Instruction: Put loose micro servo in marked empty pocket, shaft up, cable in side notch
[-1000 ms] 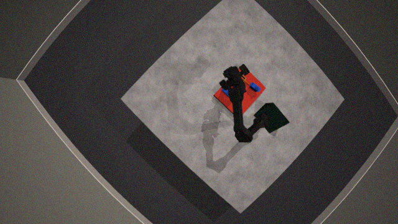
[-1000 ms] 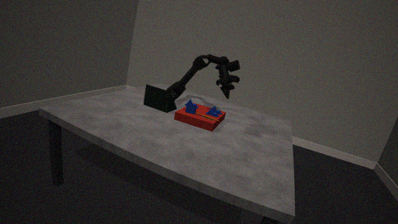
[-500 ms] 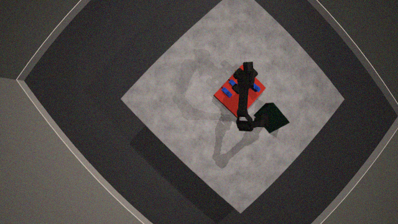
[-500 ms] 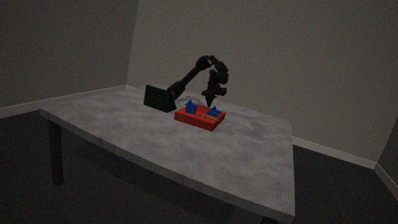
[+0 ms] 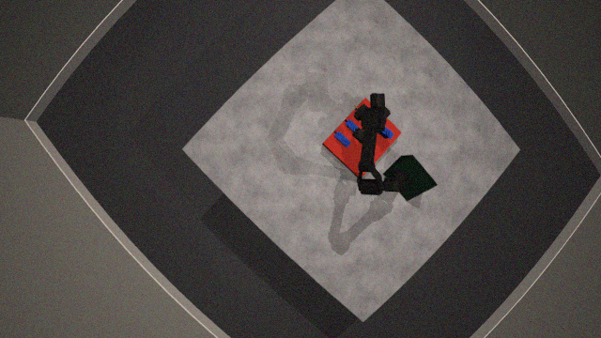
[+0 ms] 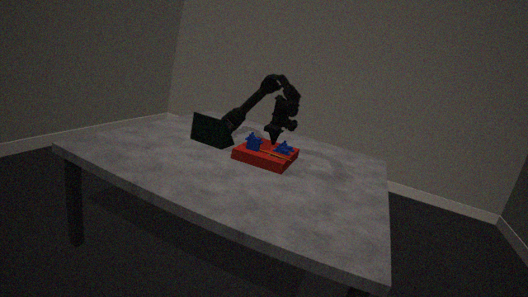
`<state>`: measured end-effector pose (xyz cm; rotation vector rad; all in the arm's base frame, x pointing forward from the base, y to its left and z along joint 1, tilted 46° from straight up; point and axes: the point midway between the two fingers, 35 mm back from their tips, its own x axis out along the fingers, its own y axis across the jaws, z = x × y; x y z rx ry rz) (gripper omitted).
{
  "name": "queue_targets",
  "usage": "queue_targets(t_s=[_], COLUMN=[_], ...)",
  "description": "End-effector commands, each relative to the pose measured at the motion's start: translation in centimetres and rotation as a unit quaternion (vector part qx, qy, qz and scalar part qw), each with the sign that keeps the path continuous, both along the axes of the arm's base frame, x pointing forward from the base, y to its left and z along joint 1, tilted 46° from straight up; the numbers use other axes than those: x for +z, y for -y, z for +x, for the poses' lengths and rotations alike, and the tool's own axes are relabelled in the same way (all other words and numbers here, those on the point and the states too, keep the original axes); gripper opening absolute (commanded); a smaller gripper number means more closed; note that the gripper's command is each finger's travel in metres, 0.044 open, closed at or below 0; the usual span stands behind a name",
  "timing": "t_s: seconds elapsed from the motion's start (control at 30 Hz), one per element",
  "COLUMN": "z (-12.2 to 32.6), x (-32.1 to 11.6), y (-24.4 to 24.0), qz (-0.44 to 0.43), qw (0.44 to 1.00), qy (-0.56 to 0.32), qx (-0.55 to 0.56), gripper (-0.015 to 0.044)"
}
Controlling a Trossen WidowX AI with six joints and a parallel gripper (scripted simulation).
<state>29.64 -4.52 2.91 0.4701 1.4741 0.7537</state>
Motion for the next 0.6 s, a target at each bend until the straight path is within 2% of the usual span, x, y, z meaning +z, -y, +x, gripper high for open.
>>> queue_targets(t_s=[0.0,0.57], z=[-0.1,-0.4], x=[-0.4,-2.3], y=[-0.7,-2.6], qz=[0.004,0.005], qw=[1.000,1.000], qy=[-0.004,-0.004], qx=[0.000,0.000], gripper=[0.0000,0.0000])
